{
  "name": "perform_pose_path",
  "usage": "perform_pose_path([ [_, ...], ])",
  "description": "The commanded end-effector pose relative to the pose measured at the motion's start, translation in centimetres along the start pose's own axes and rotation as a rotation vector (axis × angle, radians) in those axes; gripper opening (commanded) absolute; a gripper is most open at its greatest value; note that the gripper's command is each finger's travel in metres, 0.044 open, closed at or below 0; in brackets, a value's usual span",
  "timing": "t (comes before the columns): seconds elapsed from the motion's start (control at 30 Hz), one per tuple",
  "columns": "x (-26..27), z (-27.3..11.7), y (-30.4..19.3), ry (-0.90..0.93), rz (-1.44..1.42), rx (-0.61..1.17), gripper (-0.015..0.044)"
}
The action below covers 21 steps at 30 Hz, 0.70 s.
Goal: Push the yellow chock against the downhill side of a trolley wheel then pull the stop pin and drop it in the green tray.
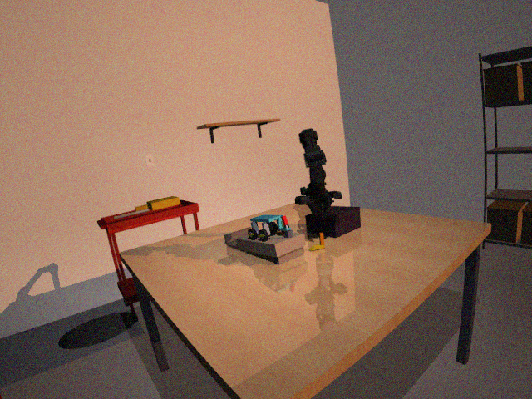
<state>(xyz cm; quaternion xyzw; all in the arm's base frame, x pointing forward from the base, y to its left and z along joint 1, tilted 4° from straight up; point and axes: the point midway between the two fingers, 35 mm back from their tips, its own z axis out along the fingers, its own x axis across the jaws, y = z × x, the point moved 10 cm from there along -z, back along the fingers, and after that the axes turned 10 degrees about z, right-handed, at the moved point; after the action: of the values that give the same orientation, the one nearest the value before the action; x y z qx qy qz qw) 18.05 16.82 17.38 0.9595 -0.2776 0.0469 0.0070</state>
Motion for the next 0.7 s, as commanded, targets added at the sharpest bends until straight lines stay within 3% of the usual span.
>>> perform_pose_path([
  [0.0, 0.2, 0.3, 0.2, -0.023, 0.152, -0.038, 0.0190],
  [0.23, 0.2, 0.4, 0.2, -0.023, 0.152, -0.038, 0.0190],
  [0.67, 0.1, 4.6, 0.4, -0.023, 0.152, -0.039, 0.0190],
])
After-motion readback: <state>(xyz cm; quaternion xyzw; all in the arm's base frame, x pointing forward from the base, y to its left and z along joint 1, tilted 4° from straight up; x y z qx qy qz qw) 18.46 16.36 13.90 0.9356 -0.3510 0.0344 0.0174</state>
